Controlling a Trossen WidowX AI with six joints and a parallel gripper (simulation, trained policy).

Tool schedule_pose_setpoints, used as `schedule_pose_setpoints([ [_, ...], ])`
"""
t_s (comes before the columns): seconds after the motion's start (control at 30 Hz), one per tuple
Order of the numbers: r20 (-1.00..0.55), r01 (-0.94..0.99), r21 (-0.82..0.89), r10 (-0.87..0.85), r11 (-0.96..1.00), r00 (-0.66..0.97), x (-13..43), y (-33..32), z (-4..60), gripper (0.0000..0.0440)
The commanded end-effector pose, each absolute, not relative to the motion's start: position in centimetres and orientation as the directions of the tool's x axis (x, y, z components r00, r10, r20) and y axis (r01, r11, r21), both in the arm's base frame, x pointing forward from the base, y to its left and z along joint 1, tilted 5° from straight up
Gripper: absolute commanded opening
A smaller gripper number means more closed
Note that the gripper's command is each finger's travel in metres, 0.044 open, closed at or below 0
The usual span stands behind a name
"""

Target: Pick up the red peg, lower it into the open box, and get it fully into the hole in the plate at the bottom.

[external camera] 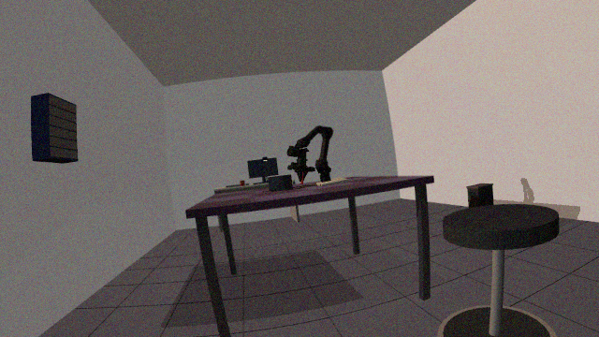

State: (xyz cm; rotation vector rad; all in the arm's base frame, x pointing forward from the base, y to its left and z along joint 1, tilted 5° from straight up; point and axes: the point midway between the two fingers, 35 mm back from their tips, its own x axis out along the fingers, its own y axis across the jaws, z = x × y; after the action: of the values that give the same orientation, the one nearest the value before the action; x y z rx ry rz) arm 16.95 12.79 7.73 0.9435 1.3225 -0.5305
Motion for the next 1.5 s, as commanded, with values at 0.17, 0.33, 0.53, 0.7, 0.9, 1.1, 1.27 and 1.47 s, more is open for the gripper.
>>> schedule_pose_setpoints([
  [0.17, -0.939, 0.747, 0.336, 0.143, 0.574, 0.313, 19.3, 11.2, 12.3, 0.0000],
  [0.33, -0.929, 0.738, 0.349, 0.113, 0.578, 0.351, 20.6, 10.0, 14.2, 0.0000],
  [0.53, -0.920, 0.746, 0.355, 0.071, 0.563, 0.385, 22.5, 8.0, 15.3, 0.0000],
  [0.7, -0.914, 0.758, 0.357, 0.037, 0.546, 0.404, 24.0, 6.4, 15.8, 0.0000],
  [0.9, -0.908, 0.774, 0.356, -0.001, 0.523, 0.418, 25.5, 4.5, 16.0, 0.0000],
  [1.1, -0.905, 0.791, 0.353, -0.034, 0.499, 0.425, 26.8, 2.7, 15.9, 0.0000],
  [1.27, -0.902, 0.806, 0.351, -0.057, 0.477, 0.427, 27.9, 1.3, 15.6, 0.0000],
  [1.47, -0.903, 0.823, 0.346, -0.078, 0.451, 0.422, 29.0, -0.3, 14.9, 0.0001],
])
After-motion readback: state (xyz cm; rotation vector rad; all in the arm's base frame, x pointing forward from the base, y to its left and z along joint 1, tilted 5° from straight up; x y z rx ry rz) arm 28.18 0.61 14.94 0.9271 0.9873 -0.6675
